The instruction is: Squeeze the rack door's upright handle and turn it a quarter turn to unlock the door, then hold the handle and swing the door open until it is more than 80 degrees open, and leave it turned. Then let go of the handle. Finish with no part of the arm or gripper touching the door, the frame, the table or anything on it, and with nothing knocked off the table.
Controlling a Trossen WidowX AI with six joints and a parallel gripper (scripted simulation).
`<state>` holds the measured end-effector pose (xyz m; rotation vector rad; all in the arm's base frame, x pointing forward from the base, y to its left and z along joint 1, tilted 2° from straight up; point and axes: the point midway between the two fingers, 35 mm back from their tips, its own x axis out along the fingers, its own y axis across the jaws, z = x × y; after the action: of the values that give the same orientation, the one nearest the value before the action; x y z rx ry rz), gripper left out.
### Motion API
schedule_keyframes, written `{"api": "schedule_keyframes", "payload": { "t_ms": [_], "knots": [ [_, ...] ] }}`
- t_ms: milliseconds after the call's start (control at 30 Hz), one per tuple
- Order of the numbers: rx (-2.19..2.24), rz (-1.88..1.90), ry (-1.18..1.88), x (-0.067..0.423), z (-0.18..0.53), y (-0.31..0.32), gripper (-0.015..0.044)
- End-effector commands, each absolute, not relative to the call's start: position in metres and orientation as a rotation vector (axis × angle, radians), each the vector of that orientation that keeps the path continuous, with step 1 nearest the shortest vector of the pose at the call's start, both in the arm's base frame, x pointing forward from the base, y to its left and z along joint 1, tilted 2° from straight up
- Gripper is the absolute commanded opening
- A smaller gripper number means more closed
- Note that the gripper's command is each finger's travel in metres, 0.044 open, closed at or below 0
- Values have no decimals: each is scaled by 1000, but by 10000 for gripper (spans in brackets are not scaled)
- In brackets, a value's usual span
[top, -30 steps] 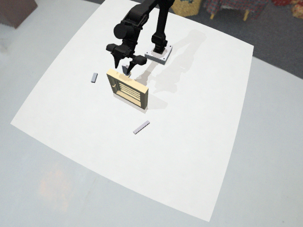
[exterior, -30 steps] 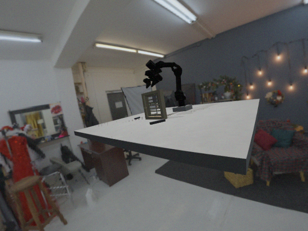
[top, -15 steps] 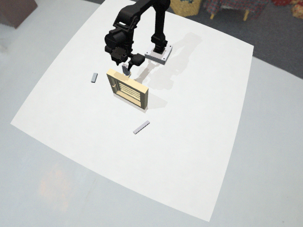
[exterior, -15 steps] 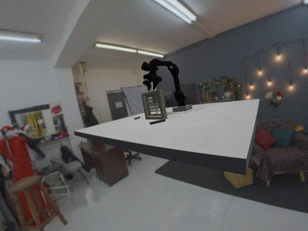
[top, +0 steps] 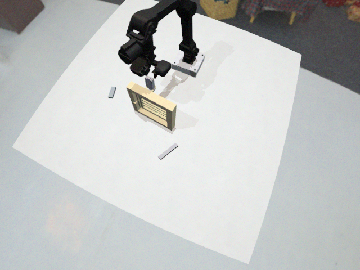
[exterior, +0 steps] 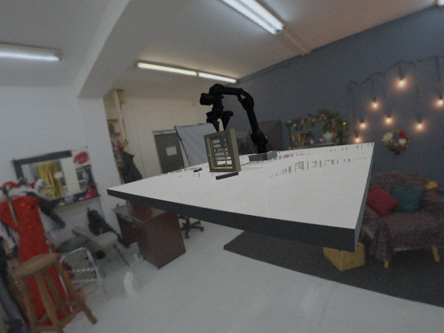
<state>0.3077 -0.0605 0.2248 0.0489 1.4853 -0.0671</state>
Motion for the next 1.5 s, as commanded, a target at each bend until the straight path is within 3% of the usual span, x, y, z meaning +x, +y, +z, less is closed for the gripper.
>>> {"api": "schedule_keyframes", "payload": {
  "t_ms": [0,1400,1467],
  "knots": [
    [41,-69,1492,308,224,-62,296],
    [33,-96,1550,311,158,-64,296],
    [33,-96,1550,311,158,-64,243]
  ]
}}
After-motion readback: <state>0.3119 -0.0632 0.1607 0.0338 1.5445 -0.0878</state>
